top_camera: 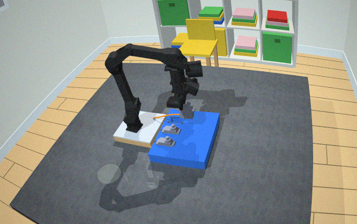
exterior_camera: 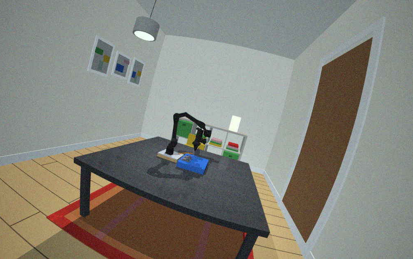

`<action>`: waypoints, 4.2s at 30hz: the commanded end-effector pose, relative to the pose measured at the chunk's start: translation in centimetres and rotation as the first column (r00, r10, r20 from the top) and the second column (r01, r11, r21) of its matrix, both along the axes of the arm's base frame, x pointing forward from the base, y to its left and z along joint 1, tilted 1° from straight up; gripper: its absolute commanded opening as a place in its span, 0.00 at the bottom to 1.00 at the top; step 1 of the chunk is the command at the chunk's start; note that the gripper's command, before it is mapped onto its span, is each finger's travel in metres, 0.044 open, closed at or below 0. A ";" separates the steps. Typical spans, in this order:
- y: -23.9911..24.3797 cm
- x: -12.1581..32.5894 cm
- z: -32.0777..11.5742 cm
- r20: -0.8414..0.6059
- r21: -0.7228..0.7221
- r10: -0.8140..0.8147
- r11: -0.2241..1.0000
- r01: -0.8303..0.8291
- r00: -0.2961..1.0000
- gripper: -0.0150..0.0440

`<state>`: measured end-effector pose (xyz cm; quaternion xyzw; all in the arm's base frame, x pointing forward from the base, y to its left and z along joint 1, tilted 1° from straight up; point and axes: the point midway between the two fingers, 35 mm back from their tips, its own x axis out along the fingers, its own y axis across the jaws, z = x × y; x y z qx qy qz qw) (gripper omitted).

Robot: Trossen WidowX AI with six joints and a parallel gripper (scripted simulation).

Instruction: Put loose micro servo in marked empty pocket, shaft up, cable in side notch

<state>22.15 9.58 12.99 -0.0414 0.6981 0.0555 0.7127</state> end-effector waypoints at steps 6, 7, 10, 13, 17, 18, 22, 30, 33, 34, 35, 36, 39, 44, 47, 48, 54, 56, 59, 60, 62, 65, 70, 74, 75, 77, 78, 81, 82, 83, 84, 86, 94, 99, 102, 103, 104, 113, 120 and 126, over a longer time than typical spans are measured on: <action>-0.6 -4.0 0.0 0.003 -0.001 -0.005 1.000 0.005 1.000 0.25; -0.7 -4.4 0.0 0.003 -0.001 -0.005 1.000 0.005 1.000 0.25; -0.8 -5.4 -0.1 0.002 -0.001 -0.005 1.000 0.005 1.000 0.25; -0.8 -5.5 -0.1 0.002 -0.001 -0.005 1.000 0.005 1.000 0.25; -0.8 -5.4 -0.6 0.002 -0.001 -0.005 1.000 0.005 1.000 0.25; -0.8 -5.4 -0.7 0.002 -0.001 -0.005 1.000 0.005 1.000 0.25; -0.8 -5.4 -1.3 0.002 -0.001 -0.005 1.000 0.005 1.000 0.25; -0.8 -5.4 -2.1 0.002 -0.001 -0.005 1.000 0.005 1.000 0.25; -0.8 -5.4 -2.1 0.002 -0.001 -0.005 1.000 0.005 1.000 0.25; -0.8 -5.4 -2.1 0.002 -0.001 -0.005 1.000 0.005 1.000 0.25; -0.8 -5.4 -2.1 0.002 -0.001 -0.005 1.000 0.005 1.000 0.25; -0.8 -5.4 -2.1 0.002 -0.001 -0.005 1.000 0.005 1.000 0.25; -0.8 -5.4 -2.1 0.002 -0.001 -0.005 1.000 0.005 1.000 0.25; -0.7 -5.4 -2.5 0.002 -0.001 -0.005 1.000 0.005 1.000 0.25; -0.7 -5.4 -2.8 0.002 -0.001 -0.005 1.000 0.005 1.000 0.25; -0.7 -5.4 -2.9 0.002 -0.001 -0.005 1.000 0.005 1.000 0.25; -0.7 -5.4 -3.5 0.002 -0.001 -0.005 1.000 0.005 1.000 0.25; -0.7 -5.4 -3.7 0.002 -0.001 -0.005 1.000 0.005 1.000 0.25; -0.7 -5.4 -4.0 0.002 -0.001 -0.005 1.000 0.005 1.000 0.25; -0.7 -5.4 -4.1 0.002 -0.001 -0.005 1.000 0.005 1.000 0.25; -0.7 -5.4 -4.3 0.002 -0.001 -0.005 1.000 0.005 1.000 0.25; -0.7 -5.4 -4.6 0.002 -0.001 -0.005 1.000 0.005 1.000 0.25; -0.7 -5.4 -5.0 0.002 -0.001 -0.005 1.000 0.005 1.000 0.25; -0.7 -5.4 -5.4 0.002 -0.001 -0.005 1.000 0.005 1.000 0.25; -0.7 -5.4 -5.5 0.002 -0.001 -0.005 1.000 0.005 1.000 0.25; -0.7 -5.4 -5.6 0.002 -0.001 -0.005 1.000 0.005 1.000 0.25; -0.7 -5.3 -5.7 0.002 -0.001 -0.005 1.000 0.005 1.000 0.25; -0.7 -5.3 -6.0 0.002 -0.001 -0.005 1.000 0.005 1.000 0.25; -0.7 -5.3 -6.1 0.002 -0.001 -0.005 1.000 0.005 1.000 0.25; -0.7 -5.3 -6.2 0.002 -0.001 -0.005 1.000 0.005 1.000 0.25; -0.7 -5.3 -6.2 0.002 -0.001 -0.005 1.000 0.005 1.000 0.25; -0.7 -5.3 -6.4 0.002 -0.001 -0.005 1.000 0.005 1.000 0.25; -0.7 -5.3 -7.1 0.002 -0.001 -0.005 1.000 0.005 1.000 0.25; -0.6 -5.4 -6.9 0.002 -0.001 -0.005 1.000 0.005 1.000 0.43; -0.6 -5.4 -7.0 0.002 -0.001 -0.005 1.000 0.005 1.000 0.57; -0.6 -5.4 -7.0 0.002 -0.001 -0.005 1.000 0.005 1.000 0.57; -0.6 -5.4 -6.8 0.002 -0.001 -0.005 1.000 0.005 1.000 0.57; -0.6 -5.4 -3.4 0.002 -0.001 -0.005 1.000 0.005 1.000 0.57; 0.0 -2.7 -1.7 0.008 0.005 -0.003 1.000 0.003 1.000 0.84; 0.5 2.4 1.7 0.011 0.000 -0.002 1.000 0.002 1.000 1.00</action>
